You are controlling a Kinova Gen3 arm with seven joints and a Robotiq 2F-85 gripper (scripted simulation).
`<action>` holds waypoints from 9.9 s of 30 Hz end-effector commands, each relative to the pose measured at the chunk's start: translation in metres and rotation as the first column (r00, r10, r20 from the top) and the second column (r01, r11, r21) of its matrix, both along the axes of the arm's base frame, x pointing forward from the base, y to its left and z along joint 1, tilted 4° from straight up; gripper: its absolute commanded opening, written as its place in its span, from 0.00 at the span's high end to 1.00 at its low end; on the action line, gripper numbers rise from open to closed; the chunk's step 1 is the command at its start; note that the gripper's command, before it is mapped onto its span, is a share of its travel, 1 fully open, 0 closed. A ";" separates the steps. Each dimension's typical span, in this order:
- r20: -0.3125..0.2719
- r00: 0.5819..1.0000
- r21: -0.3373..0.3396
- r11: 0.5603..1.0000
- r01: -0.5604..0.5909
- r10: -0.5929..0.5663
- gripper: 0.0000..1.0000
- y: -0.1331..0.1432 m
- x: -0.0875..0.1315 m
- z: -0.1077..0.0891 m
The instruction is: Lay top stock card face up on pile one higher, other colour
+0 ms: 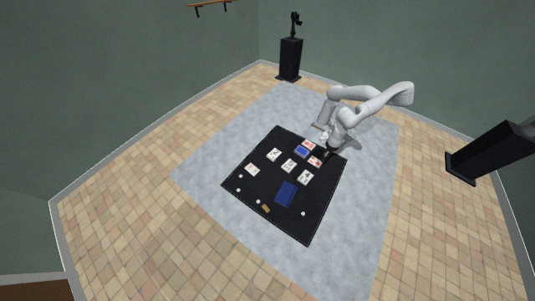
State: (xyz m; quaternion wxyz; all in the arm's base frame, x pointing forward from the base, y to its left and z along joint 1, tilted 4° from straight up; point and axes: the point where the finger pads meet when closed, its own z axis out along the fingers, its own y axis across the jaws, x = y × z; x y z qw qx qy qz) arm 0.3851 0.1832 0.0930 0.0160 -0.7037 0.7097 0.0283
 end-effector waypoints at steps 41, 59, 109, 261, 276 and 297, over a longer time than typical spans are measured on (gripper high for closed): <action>0.001 1.000 0.009 1.000 0.000 0.000 0.15 0.000 0.000 0.001; 0.000 0.998 0.008 0.998 -0.069 0.069 0.15 -0.003 -0.001 -0.001; 0.031 0.351 0.035 0.350 -0.936 0.936 0.15 -0.036 -0.013 -0.024; 0.033 -0.999 -0.134 -0.991 -0.005 0.000 0.15 -0.039 -0.002 -0.079; 0.033 -0.999 -0.134 -0.991 -0.005 0.000 0.15 -0.039 -0.002 -0.079; 0.033 -0.999 -0.134 -0.991 -0.005 0.000 0.15 -0.038 -0.001 -0.086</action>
